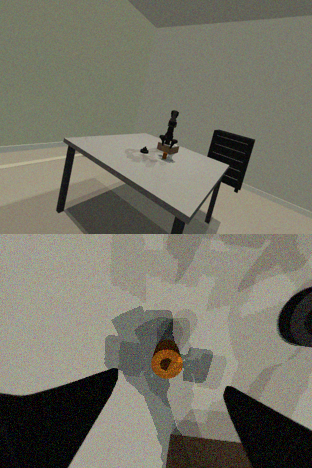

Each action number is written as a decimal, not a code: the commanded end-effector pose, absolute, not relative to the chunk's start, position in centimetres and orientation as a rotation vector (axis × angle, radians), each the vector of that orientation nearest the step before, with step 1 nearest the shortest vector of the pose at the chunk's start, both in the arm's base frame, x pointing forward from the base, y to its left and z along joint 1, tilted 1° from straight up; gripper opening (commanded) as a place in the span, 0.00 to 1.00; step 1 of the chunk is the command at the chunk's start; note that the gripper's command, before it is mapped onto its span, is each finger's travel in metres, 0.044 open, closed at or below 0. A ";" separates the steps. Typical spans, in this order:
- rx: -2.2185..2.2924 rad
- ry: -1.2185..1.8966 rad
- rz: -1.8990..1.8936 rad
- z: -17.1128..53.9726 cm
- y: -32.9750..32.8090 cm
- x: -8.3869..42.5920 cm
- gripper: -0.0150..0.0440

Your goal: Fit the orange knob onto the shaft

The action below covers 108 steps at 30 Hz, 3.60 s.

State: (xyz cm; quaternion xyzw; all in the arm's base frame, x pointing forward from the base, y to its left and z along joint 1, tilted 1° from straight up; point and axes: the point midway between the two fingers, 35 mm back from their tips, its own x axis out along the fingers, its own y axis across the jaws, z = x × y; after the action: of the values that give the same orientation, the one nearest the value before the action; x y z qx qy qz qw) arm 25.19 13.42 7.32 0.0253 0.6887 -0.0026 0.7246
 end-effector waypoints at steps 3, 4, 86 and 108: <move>0.053 1.549 -0.014 4.7 13.6 24.6 1.00; 0.053 1.549 -0.014 4.7 13.6 24.6 1.00; 0.053 1.549 -0.014 5.5 14.2 25.3 0.25; 0.072 1.550 -0.030 9.9 11.8 26.0 0.25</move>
State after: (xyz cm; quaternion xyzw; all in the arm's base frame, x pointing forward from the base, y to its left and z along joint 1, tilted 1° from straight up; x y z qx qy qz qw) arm 25.43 12.23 9.97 0.0295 0.7000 -0.0152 0.7134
